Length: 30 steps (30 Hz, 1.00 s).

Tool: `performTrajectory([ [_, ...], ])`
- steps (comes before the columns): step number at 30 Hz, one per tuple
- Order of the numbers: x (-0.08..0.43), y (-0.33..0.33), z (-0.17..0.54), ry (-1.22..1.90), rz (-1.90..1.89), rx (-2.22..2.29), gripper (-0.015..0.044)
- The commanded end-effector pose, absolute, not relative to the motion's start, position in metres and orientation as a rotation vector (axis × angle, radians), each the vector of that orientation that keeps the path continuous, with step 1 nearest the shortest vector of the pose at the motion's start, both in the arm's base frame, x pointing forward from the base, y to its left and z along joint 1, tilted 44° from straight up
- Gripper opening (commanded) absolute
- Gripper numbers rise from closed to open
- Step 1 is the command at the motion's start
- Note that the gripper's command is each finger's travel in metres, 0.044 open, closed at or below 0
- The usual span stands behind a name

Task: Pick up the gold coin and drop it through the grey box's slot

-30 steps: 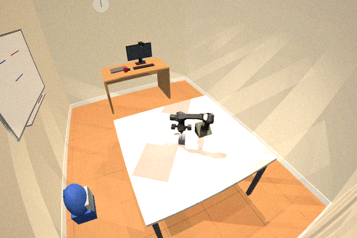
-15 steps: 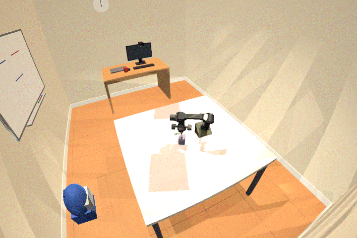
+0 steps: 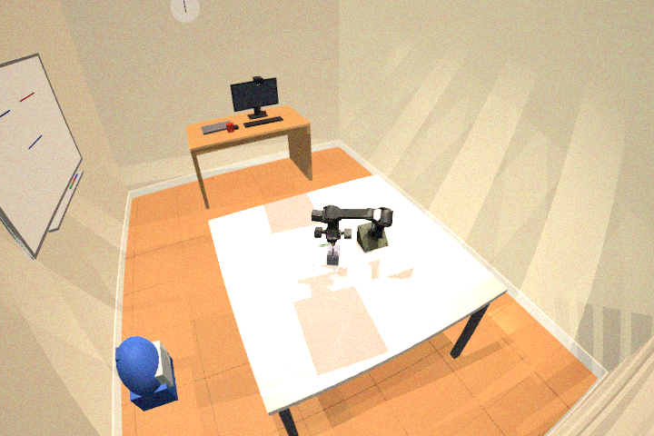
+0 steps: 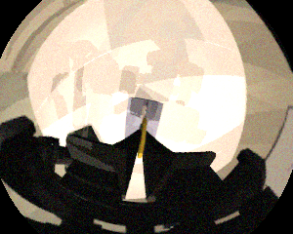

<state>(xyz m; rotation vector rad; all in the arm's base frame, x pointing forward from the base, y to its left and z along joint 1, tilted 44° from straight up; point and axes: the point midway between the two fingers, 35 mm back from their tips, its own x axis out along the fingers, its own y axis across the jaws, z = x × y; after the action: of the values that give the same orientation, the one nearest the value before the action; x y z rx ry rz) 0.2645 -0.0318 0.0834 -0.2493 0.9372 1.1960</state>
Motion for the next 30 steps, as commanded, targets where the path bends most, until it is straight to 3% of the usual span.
performTrajectory([
  [1, 0.2654, -0.0312, 0.0858, 0.934, 1.193, -0.251, 0.0004],
  [30, 0.2652, -0.0221, 0.0761, 0.938, 1.195, -0.247, 0.0],
])
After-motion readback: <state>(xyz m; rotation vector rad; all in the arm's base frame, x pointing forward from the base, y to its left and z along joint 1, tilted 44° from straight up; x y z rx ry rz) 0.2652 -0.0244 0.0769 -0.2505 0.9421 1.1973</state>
